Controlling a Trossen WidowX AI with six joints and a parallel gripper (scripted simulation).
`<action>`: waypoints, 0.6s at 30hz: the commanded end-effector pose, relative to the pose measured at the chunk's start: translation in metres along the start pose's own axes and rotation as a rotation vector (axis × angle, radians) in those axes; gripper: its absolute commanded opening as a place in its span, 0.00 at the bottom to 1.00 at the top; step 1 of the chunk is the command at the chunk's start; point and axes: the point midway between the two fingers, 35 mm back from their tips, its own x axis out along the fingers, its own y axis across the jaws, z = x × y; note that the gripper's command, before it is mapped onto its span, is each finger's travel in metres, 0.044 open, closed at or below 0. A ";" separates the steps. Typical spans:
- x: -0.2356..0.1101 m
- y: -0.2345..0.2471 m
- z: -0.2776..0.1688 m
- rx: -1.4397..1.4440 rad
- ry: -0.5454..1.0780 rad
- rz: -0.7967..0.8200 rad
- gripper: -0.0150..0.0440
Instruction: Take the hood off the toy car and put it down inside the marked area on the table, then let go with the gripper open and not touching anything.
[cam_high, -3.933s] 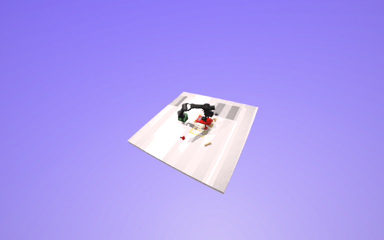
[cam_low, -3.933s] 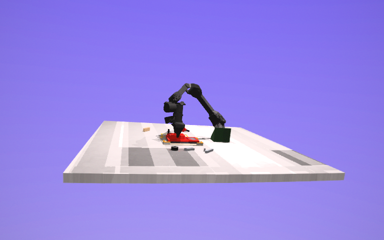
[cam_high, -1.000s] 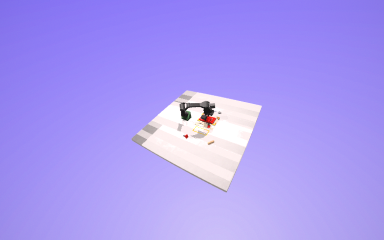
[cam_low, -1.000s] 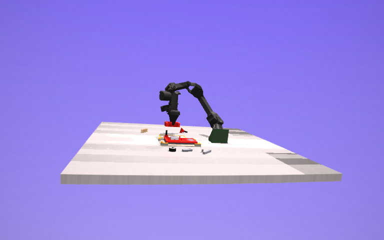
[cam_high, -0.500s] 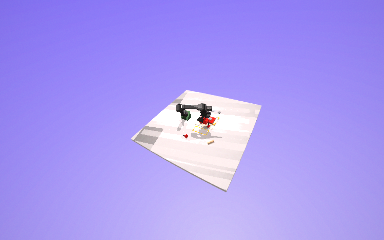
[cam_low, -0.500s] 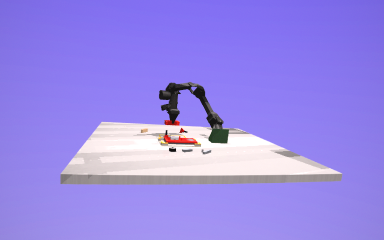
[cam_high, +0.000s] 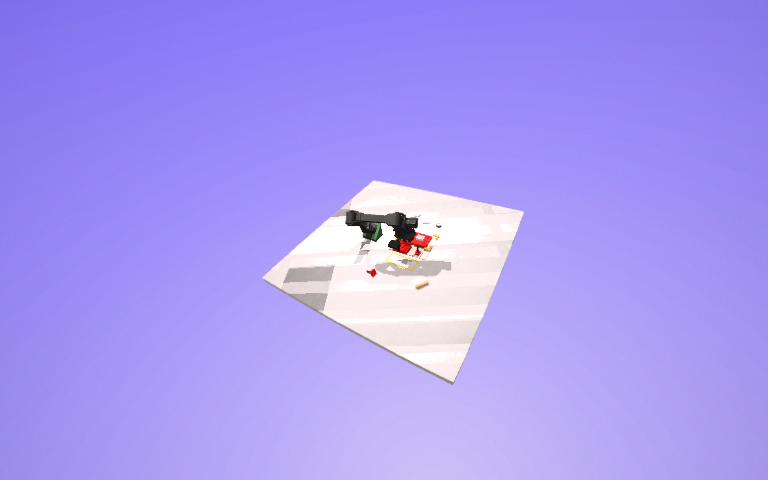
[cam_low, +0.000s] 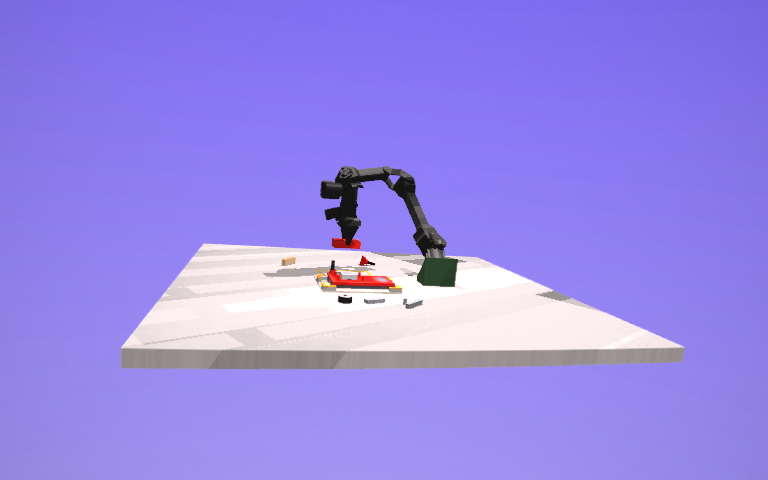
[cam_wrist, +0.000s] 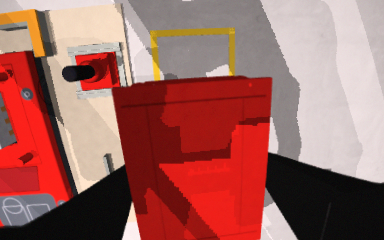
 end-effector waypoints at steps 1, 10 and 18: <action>-0.001 -0.012 -0.006 -0.003 -0.002 -0.008 0.25; 0.002 -0.011 -0.006 -0.003 -0.002 -0.007 0.25; 0.007 -0.011 -0.005 -0.003 -0.002 -0.007 0.25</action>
